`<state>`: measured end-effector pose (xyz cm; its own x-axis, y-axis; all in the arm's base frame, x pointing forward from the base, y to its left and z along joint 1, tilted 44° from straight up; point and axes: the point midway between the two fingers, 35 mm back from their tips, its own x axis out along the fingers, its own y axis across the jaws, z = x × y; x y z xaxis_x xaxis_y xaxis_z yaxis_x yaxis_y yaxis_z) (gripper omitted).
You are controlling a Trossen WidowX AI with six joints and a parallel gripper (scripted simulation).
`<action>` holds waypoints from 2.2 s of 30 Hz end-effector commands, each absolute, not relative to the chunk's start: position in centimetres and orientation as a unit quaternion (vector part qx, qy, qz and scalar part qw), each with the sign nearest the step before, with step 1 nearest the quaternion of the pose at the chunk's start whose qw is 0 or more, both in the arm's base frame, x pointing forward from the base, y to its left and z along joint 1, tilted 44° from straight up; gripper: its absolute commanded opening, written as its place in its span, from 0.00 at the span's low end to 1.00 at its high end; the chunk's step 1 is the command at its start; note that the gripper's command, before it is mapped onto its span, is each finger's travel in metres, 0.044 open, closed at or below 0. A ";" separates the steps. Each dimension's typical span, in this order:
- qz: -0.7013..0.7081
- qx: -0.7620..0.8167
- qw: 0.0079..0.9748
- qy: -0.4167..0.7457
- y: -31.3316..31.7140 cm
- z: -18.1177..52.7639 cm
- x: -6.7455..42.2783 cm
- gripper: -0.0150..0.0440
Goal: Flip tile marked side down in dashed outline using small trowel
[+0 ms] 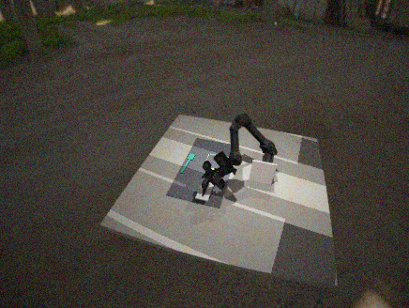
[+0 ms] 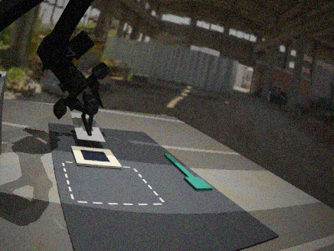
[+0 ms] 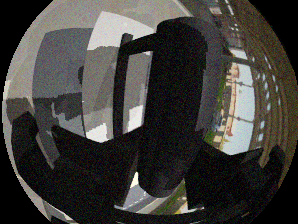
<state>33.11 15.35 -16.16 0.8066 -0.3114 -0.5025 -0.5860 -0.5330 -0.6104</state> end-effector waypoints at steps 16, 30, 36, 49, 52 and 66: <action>0.171 -0.860 0.408 0.255 13.9 -17.9 33.0 0.25; 0.172 -0.859 0.408 0.256 12.3 -16.4 33.2 0.25; 0.172 -0.860 0.407 0.256 11.6 -15.7 33.3 0.25; 0.171 -0.860 0.406 0.256 10.2 -14.5 33.4 0.25; 0.164 -0.868 0.391 0.258 10.6 -14.4 33.3 0.25; 0.152 -0.881 0.364 0.262 12.1 -10.7 33.1 0.25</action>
<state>33.00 11.58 -12.18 0.8072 -0.3565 -0.4706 -0.5836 -0.6014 -0.5456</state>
